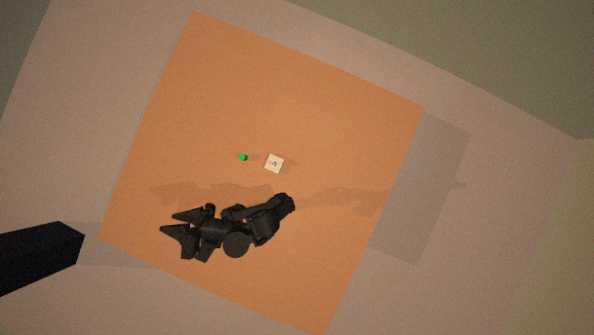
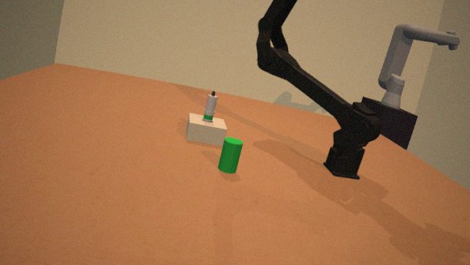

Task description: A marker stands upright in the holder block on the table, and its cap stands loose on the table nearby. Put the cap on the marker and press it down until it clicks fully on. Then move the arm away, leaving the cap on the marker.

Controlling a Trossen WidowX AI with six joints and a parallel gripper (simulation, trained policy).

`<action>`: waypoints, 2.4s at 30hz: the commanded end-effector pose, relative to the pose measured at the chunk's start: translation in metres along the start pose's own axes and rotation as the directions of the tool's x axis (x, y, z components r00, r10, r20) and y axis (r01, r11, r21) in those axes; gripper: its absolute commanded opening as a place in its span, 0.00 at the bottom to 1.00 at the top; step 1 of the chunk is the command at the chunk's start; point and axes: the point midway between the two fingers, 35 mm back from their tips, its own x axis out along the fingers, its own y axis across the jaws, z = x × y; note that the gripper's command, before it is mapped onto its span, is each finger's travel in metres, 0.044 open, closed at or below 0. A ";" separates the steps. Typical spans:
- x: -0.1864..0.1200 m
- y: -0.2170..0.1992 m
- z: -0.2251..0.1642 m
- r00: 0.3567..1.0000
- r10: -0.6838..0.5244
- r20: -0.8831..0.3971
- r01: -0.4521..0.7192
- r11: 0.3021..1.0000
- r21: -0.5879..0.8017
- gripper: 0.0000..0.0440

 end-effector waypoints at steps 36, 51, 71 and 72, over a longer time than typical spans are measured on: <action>0.059 0.071 0.046 0.896 0.438 -0.077 -0.440 0.898 -0.008 0.71; 0.077 0.098 0.049 0.806 0.577 -0.129 -0.577 0.816 0.040 0.72; 0.097 0.135 0.043 0.656 0.732 -0.184 -0.718 0.680 0.148 0.72; 0.098 0.136 0.043 0.647 0.739 -0.187 -0.723 0.673 0.155 0.72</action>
